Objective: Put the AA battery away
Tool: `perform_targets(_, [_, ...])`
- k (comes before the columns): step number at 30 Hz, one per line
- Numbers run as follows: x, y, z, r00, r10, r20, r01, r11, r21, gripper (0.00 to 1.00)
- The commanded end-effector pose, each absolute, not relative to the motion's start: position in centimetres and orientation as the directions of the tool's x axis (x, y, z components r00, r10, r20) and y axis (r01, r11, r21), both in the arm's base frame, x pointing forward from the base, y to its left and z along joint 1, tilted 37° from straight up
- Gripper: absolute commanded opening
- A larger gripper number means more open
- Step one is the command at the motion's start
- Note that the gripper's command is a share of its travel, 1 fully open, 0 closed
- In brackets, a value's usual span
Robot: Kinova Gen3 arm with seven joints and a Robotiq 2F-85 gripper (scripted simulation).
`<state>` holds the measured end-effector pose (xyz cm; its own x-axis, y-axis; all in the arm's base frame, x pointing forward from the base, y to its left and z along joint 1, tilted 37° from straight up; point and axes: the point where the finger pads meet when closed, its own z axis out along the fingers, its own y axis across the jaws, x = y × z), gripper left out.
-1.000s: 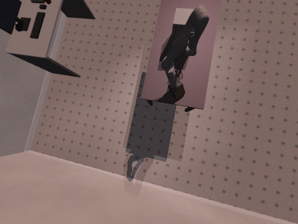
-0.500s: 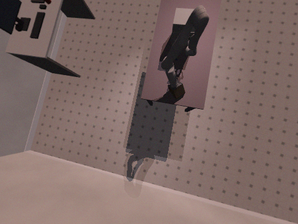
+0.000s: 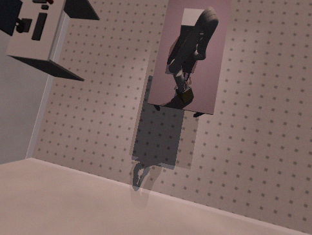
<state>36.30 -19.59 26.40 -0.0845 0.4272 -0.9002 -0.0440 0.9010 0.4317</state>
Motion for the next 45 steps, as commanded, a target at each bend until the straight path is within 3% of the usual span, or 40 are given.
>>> perform_targets(1, [35.1,-20.1,26.0,-0.079,0.438,-0.896,-0.029,0.897,0.441,0.33])
perform_targets(45, [28.3,-19.7,24.8,-0.074,0.434,-0.898,-0.035,0.898,0.438,0.33])
